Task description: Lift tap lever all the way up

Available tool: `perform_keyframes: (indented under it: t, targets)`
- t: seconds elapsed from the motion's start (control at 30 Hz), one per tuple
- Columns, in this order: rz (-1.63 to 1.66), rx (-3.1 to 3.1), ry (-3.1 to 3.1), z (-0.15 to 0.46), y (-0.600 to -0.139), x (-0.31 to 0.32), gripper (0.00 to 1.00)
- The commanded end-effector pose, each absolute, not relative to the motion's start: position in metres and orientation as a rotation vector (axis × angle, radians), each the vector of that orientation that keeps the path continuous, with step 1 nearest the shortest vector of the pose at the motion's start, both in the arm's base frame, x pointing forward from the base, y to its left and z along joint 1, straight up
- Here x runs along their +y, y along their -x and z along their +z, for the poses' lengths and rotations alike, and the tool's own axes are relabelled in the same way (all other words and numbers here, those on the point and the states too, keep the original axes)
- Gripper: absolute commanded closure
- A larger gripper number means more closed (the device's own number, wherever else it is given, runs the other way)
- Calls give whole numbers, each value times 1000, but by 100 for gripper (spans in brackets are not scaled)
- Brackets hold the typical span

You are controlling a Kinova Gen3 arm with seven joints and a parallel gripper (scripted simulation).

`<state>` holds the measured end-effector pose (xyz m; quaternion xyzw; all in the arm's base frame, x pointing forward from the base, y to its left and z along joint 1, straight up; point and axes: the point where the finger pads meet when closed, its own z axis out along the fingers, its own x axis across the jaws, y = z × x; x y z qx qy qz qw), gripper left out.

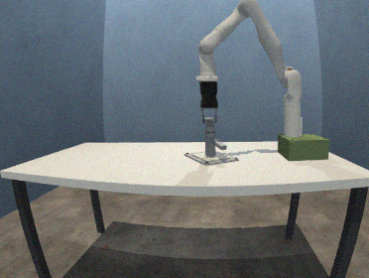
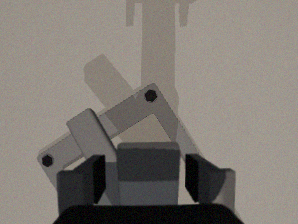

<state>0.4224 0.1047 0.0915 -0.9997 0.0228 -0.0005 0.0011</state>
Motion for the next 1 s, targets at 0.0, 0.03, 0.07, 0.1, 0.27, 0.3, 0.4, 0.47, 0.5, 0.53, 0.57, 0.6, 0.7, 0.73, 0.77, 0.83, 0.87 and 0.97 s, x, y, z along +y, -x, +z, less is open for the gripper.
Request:
perform_keyframes:
  t: [0.0, 0.03, 0.07, 0.1, 0.27, 0.3, 0.4, 0.47, 0.5, 0.53, 0.57, 0.6, 0.7, 0.73, 0.77, 0.83, 0.87, 0.97]
  targets:
    - [-1, 64, 3140, 94, -423, 103, 0]
    - [-1, 64, 3140, 94, -423, 103, 0]
    - [-1, 64, 3140, 94, -423, 103, 0]
    - [-1, 64, 3140, 94, -423, 103, 0]
    - [-2, 64, 3140, 95, -423, 103, 0]
    - [-4, 64, 3140, 96, -423, 103, 0]
    - [-7, 64, 3139, 99, -424, 104, 0]
    - [-7, 64, 3139, 101, -424, 104, 0]
    - [-7, 64, 3139, 103, -424, 104, 0]
    - [-7, 64, 3139, 104, -424, 104, 0]
    - [-7, 64, 3139, 106, -424, 104, 0]
    - [-7, 64, 3139, 108, -424, 104, 0]
    - [-7, 64, 3139, 111, -424, 104, 0]
    - [-7, 64, 3139, 113, -424, 104, 0]
    - [-7, 63, 3139, 115, -424, 104, 0]
    - [-7, 63, 3139, 121, -424, 104, 0]
    - [-7, 63, 3139, 124, -424, 104, 0]
    - [-7, 63, 3138, 132, -424, 104, 0]
